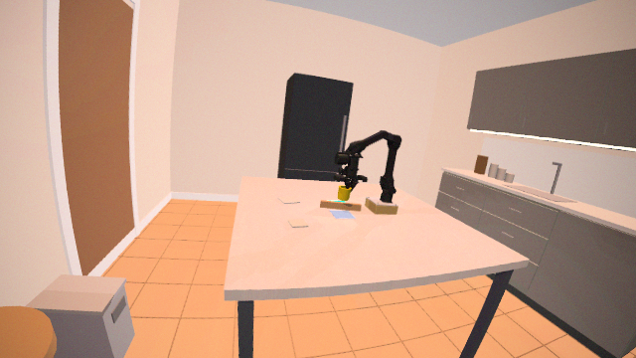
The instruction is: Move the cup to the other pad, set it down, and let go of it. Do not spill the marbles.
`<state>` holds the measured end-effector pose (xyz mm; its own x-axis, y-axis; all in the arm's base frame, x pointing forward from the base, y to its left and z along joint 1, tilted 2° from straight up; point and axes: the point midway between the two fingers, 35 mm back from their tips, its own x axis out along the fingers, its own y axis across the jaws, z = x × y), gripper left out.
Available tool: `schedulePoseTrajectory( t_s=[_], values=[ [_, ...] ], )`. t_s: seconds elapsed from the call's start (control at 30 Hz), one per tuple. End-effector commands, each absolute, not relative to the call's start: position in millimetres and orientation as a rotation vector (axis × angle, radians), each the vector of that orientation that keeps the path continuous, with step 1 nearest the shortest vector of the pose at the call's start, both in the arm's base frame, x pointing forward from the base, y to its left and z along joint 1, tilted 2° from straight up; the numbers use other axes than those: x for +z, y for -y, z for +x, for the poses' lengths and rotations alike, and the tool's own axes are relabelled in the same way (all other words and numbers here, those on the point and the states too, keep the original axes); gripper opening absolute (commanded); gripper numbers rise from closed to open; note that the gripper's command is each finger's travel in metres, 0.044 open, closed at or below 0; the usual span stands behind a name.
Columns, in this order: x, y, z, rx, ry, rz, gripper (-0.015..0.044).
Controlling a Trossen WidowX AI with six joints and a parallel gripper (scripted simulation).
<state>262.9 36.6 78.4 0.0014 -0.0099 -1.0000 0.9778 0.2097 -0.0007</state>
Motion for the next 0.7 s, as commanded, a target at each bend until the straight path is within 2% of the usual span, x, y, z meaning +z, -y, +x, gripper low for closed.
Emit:
schedulePoseTrajectory(
  t_s=[0.0,0.67],
  values=[
    [78.0,-26.4,260.1,-1.06,-1.295,1.035,0.0],
    [80.0,11.8,257.3,-1.062,-1.293,1.032,0.0]
  ],
)
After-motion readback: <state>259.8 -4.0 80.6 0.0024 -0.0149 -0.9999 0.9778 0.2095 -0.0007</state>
